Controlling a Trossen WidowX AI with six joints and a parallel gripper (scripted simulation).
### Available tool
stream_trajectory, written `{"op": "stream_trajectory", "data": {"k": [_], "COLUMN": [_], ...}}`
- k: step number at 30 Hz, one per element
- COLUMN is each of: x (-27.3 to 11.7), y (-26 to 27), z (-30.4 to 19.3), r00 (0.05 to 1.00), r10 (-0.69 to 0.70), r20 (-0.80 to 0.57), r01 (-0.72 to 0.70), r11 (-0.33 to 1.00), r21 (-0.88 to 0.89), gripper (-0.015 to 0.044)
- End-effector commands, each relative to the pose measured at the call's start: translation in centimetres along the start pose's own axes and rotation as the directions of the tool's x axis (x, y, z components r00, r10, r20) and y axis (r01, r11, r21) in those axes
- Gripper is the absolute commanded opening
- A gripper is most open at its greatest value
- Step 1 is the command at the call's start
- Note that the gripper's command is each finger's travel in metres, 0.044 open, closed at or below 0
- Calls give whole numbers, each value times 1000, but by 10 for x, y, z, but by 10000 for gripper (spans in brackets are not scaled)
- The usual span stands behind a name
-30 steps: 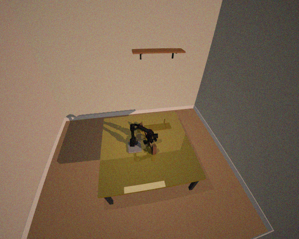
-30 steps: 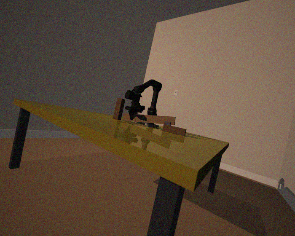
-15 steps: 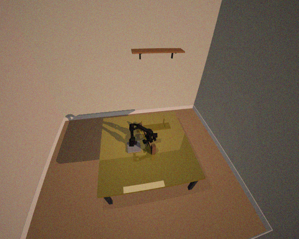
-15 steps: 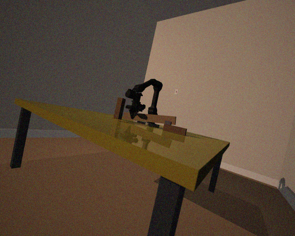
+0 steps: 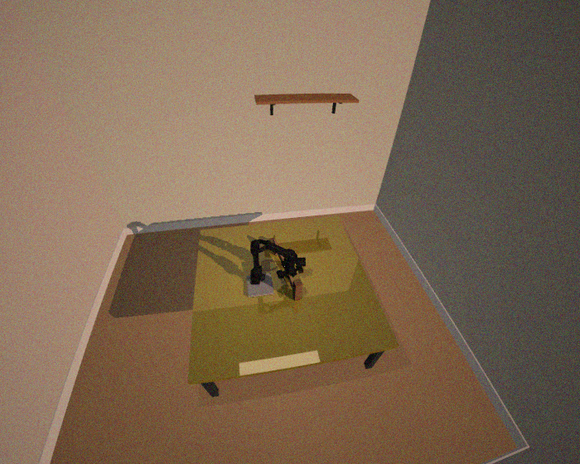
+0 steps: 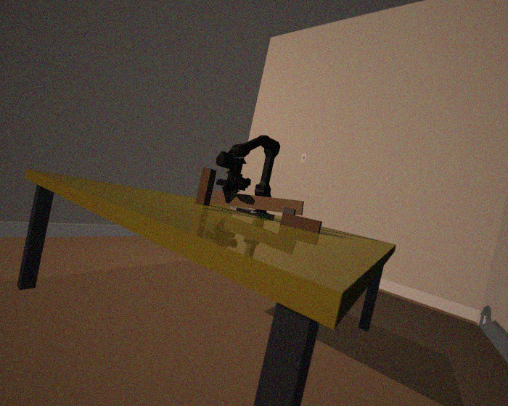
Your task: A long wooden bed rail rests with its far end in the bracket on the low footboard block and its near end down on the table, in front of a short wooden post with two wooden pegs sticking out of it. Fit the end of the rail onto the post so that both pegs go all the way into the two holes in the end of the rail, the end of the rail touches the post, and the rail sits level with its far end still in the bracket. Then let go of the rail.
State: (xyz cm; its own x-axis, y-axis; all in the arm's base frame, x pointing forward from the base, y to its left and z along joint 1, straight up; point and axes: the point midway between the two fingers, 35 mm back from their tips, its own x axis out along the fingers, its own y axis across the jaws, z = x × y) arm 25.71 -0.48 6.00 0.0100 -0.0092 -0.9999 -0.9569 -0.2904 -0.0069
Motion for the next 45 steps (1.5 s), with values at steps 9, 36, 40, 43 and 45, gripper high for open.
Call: {"op": "stream_trajectory", "data": {"k": [9, 36, 40, 43, 45], "x": [-11, -24, -26, -28, -29], "y": [-3, -3, -3, -3, -3], "z": [1, 1, 1, 1, 1], "r00": [1000, 1000, 1000, 1000, 1000], "r10": [-16, -16, -16, -16, -16], "r20": [5, 5, 5, 5, 5], "r01": [16, 16, 16, 16, 16], "r11": [1000, 1000, 1000, 1000, 1000], "r21": [0, 0, 0, 0, 0], "gripper": [0, 0, 0, 0, 0]}}
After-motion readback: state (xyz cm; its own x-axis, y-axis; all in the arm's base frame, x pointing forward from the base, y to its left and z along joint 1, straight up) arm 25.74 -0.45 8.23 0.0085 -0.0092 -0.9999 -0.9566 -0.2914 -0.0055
